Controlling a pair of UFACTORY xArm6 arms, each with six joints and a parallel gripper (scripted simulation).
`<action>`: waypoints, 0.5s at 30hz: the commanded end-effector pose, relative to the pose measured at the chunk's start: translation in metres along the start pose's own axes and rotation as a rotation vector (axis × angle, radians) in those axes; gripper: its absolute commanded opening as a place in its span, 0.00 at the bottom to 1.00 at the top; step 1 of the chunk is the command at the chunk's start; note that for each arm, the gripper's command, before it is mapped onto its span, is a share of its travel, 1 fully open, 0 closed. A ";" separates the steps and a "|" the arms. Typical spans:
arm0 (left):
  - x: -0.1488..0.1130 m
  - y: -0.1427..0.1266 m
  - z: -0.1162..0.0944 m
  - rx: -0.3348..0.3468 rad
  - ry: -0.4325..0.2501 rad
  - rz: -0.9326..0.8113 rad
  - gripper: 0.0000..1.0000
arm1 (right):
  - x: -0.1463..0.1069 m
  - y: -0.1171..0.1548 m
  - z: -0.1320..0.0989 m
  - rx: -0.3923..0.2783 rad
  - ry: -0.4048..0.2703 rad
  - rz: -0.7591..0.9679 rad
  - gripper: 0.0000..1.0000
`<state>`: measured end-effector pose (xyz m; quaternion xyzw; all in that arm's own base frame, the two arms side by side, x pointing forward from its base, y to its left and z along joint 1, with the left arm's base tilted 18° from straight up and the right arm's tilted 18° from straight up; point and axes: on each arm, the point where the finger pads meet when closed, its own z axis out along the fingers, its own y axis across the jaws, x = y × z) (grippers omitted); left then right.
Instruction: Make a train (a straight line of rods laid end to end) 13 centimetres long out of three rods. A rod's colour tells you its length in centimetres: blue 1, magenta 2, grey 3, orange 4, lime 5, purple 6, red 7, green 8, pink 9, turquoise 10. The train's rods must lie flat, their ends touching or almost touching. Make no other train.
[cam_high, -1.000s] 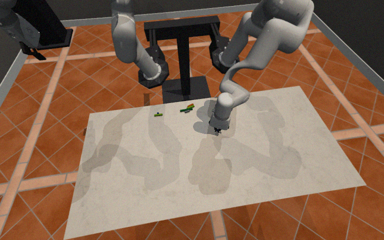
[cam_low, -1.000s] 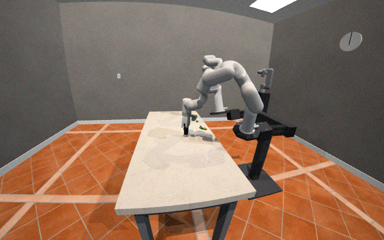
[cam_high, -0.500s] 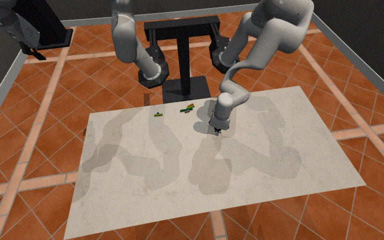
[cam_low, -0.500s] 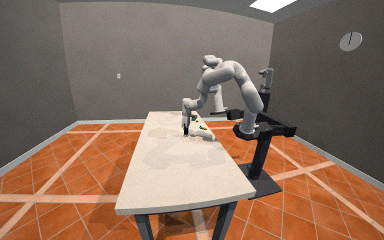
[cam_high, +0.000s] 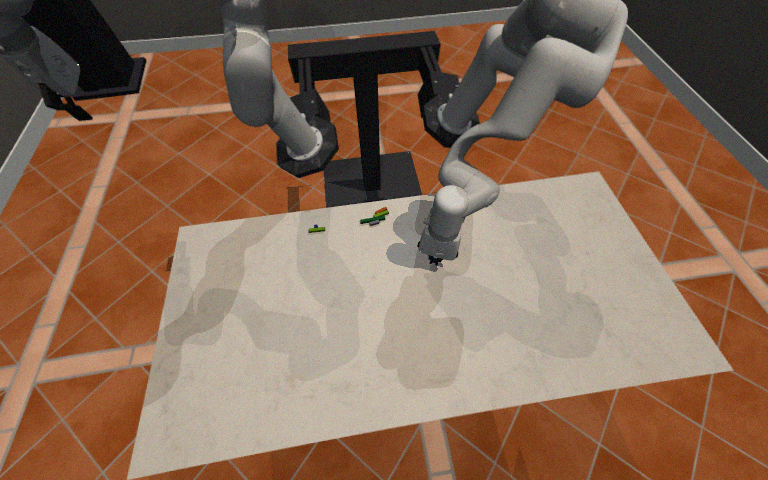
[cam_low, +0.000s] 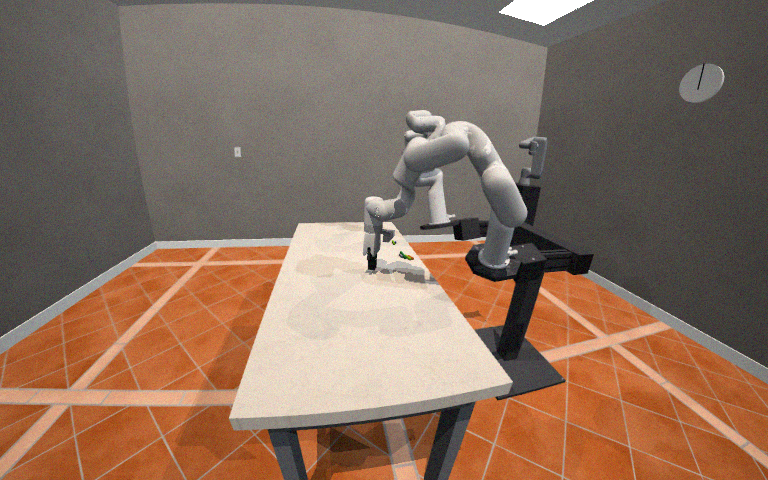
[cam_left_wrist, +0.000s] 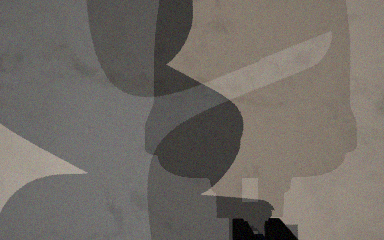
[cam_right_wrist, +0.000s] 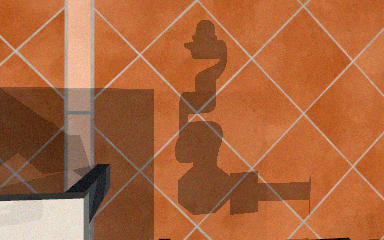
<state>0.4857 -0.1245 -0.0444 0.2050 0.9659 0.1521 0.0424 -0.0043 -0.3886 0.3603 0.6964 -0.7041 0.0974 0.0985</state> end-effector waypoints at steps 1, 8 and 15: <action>-0.002 0.000 -0.001 0.000 -0.004 -0.001 0.06 | 0.001 0.000 -0.001 0.000 0.004 0.000 1.00; -0.002 0.000 0.005 0.000 -0.004 -0.001 0.06 | 0.001 0.000 -0.001 0.000 0.004 0.000 1.00; -0.002 0.000 0.009 0.000 -0.004 -0.001 0.06 | 0.001 0.000 -0.001 0.000 0.004 0.000 1.00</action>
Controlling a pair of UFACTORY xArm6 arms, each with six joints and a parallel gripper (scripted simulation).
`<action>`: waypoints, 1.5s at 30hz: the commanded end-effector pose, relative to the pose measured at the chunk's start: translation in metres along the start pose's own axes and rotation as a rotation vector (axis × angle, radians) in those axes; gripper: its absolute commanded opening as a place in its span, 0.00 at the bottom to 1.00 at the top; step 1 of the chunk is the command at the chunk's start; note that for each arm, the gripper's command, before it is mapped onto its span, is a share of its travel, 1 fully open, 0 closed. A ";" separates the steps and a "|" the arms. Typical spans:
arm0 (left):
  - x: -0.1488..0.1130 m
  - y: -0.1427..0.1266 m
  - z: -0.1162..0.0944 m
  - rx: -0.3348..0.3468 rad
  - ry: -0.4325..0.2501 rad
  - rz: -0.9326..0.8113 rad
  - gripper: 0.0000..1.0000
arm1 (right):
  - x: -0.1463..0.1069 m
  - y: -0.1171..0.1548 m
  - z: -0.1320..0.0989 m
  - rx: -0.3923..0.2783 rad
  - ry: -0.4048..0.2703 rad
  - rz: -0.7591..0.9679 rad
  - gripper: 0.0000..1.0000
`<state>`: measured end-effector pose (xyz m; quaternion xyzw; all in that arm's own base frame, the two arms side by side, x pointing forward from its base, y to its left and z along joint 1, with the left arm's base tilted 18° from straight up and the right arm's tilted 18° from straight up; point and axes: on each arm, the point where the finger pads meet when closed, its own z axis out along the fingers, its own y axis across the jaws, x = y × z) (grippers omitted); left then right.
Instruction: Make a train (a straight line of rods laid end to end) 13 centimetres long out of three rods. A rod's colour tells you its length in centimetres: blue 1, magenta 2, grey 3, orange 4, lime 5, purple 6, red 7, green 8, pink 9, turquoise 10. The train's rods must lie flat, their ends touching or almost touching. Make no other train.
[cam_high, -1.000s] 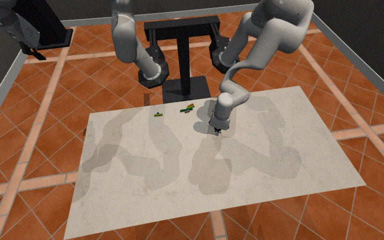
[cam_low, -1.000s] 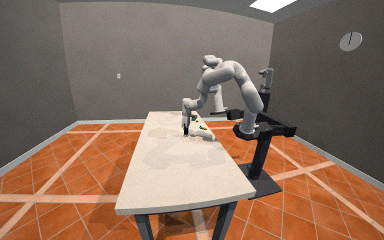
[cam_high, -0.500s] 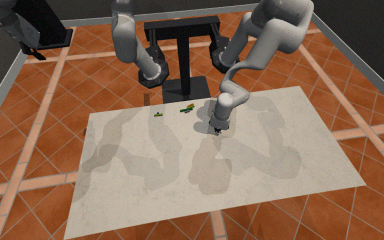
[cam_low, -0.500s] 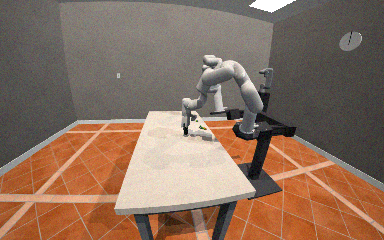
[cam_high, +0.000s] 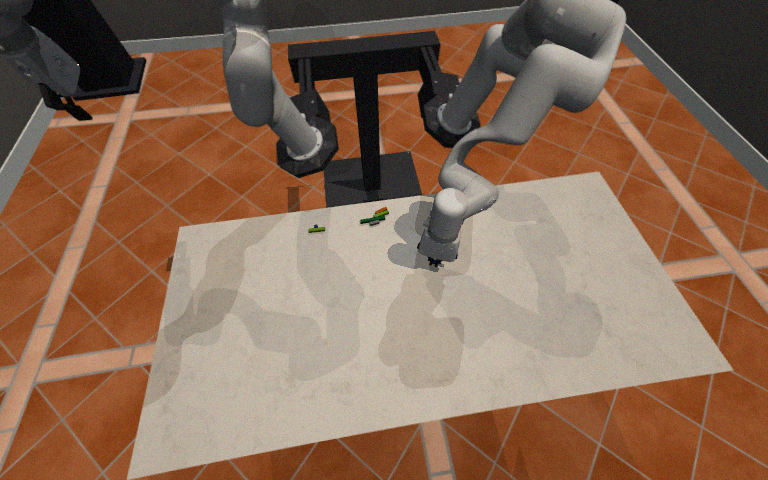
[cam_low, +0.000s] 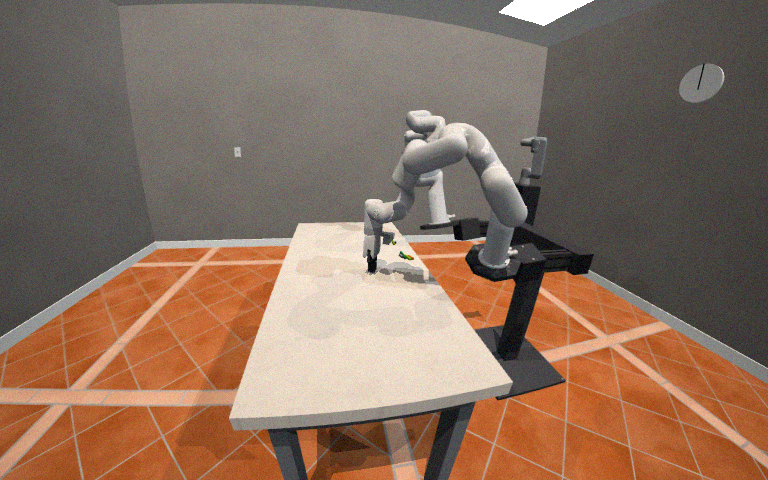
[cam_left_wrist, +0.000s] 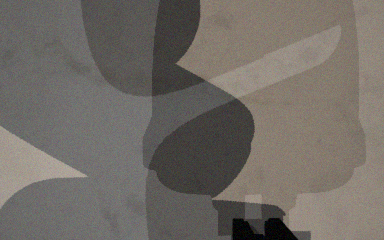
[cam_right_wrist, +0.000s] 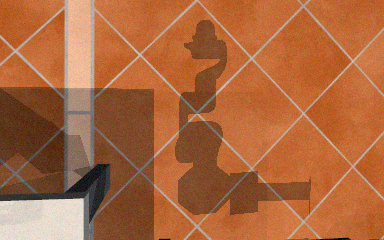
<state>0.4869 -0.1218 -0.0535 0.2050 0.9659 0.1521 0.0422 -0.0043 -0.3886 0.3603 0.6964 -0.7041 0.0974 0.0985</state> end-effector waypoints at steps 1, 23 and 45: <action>-0.002 0.000 0.000 0.000 -0.005 -0.001 0.06 | 0.001 0.000 -0.001 0.000 0.004 0.000 1.00; -0.002 0.000 0.000 0.000 -0.005 -0.001 0.06 | 0.001 0.000 -0.001 0.000 0.004 0.000 1.00; -0.002 0.000 0.000 0.000 -0.005 -0.001 0.14 | 0.001 0.000 -0.001 0.000 0.004 0.000 1.00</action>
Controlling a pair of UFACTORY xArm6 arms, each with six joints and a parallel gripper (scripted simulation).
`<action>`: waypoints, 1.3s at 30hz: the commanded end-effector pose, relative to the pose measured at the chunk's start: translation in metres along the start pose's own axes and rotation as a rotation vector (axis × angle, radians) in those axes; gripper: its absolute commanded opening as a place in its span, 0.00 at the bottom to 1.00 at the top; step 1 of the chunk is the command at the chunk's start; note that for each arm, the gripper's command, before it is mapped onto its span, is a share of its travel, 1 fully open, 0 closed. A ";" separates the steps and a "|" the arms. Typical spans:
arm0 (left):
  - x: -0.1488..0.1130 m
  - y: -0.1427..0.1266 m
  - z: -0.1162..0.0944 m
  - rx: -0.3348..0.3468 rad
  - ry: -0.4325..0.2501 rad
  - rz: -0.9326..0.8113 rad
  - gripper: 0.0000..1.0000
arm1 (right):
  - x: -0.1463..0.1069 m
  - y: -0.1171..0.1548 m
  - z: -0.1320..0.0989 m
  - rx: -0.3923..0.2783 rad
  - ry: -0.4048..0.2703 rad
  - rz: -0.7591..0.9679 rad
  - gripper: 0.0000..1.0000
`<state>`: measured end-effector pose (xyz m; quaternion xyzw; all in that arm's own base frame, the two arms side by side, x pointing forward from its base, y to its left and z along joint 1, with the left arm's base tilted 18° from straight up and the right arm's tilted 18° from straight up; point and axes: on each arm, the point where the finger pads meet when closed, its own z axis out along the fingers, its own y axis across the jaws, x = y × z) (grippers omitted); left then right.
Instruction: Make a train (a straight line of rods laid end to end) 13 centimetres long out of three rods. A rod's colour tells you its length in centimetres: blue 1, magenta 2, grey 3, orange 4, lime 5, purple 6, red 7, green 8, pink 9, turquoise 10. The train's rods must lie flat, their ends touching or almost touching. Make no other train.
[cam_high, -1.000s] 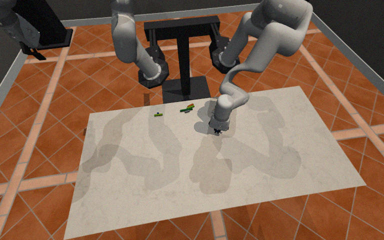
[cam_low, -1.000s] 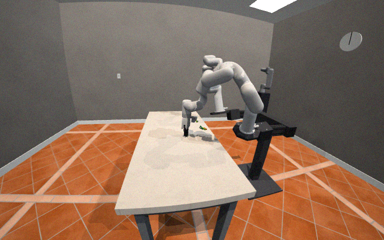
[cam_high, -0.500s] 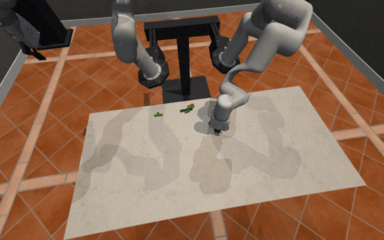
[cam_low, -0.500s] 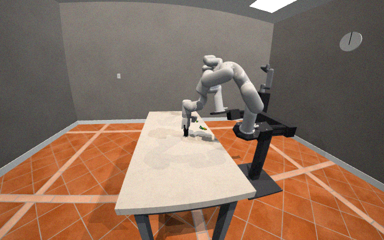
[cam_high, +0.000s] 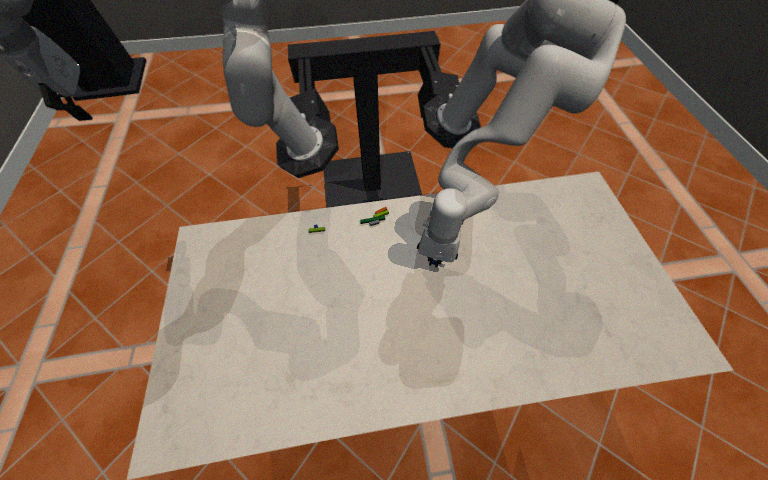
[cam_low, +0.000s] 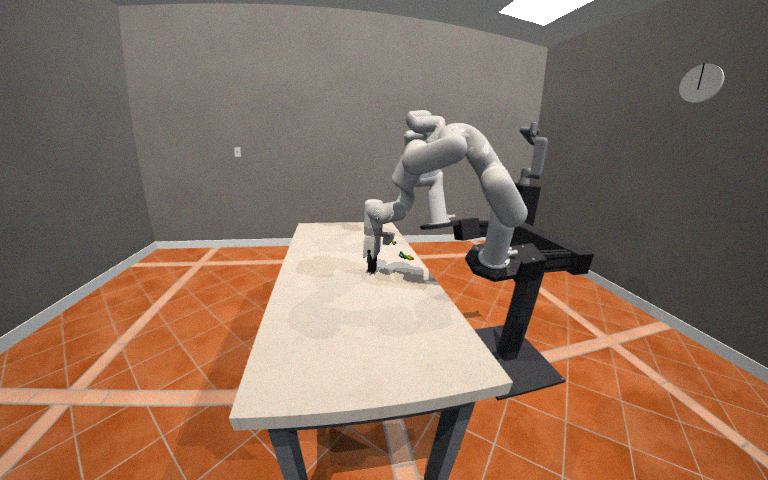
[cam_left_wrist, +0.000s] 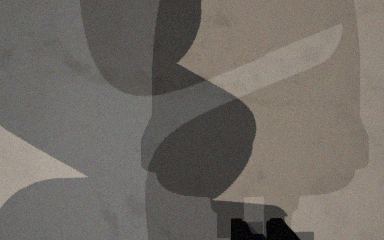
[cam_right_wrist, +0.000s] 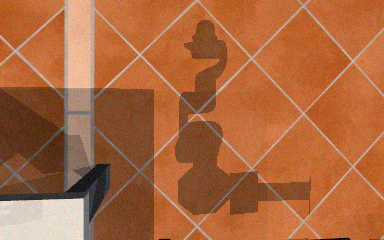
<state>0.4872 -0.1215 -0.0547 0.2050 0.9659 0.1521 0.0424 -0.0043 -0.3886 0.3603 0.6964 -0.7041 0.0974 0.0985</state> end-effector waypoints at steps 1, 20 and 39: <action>-0.002 0.000 -0.002 0.000 -0.004 -0.001 0.18 | 0.001 0.000 -0.001 0.000 0.004 0.000 1.00; -0.002 0.000 -0.002 0.000 -0.004 -0.001 0.26 | 0.001 0.000 -0.001 0.000 0.004 0.000 1.00; -0.002 0.000 -0.071 0.000 -0.005 -0.001 0.26 | 0.001 0.000 -0.001 0.000 0.004 0.000 1.00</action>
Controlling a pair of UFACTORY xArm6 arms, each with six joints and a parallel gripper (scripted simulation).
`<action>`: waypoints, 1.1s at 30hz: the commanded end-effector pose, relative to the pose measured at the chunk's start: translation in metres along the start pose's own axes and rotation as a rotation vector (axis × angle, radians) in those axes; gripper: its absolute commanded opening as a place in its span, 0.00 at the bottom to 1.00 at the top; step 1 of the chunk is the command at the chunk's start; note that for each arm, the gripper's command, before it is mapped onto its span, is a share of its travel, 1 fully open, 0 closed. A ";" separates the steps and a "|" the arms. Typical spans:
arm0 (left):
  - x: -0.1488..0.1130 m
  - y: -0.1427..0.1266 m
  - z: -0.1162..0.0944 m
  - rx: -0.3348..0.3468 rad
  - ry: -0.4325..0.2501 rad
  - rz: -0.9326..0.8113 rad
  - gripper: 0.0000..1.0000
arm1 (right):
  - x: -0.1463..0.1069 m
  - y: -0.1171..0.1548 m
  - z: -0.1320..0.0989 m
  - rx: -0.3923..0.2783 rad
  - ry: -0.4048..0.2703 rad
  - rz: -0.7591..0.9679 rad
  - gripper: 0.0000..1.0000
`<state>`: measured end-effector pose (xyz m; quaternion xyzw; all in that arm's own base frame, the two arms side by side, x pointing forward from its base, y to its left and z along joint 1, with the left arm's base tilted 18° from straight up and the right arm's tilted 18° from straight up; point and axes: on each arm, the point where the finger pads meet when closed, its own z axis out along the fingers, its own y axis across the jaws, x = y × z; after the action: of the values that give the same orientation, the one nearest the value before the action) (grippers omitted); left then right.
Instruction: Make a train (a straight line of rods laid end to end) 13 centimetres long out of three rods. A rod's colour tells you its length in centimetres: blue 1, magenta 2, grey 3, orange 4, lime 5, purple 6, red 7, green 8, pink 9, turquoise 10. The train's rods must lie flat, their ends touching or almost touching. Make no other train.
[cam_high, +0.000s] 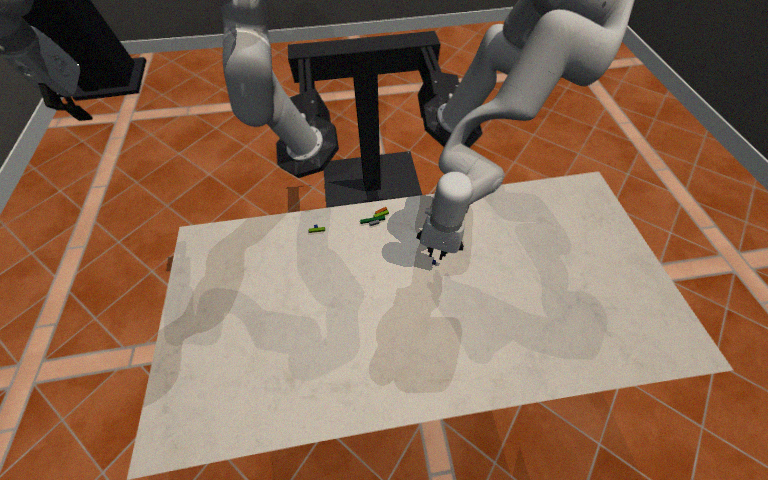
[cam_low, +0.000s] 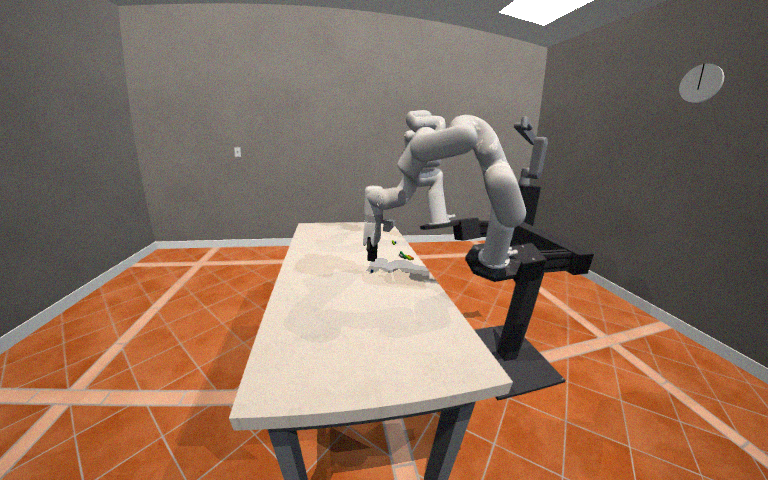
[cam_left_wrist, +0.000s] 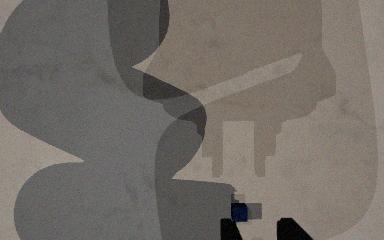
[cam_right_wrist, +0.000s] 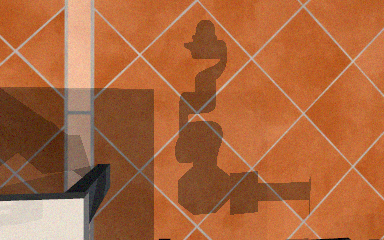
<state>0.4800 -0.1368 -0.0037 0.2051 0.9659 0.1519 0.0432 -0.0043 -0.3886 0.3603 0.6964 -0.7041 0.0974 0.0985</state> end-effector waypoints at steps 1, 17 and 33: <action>-0.001 0.000 -0.022 0.000 -0.003 -0.001 0.26 | 0.001 0.000 -0.001 0.000 0.004 0.000 1.00; -0.001 0.000 -0.038 0.000 -0.003 -0.001 1.00 | 0.001 0.000 -0.001 0.000 0.004 0.000 1.00; -0.001 0.000 -0.038 0.000 -0.003 0.000 1.00 | 0.001 0.000 -0.001 0.000 0.004 0.000 1.00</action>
<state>0.4742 -0.1463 0.0308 0.2050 0.9659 0.1521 0.0423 -0.0043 -0.3886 0.3603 0.6964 -0.7041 0.0974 0.0985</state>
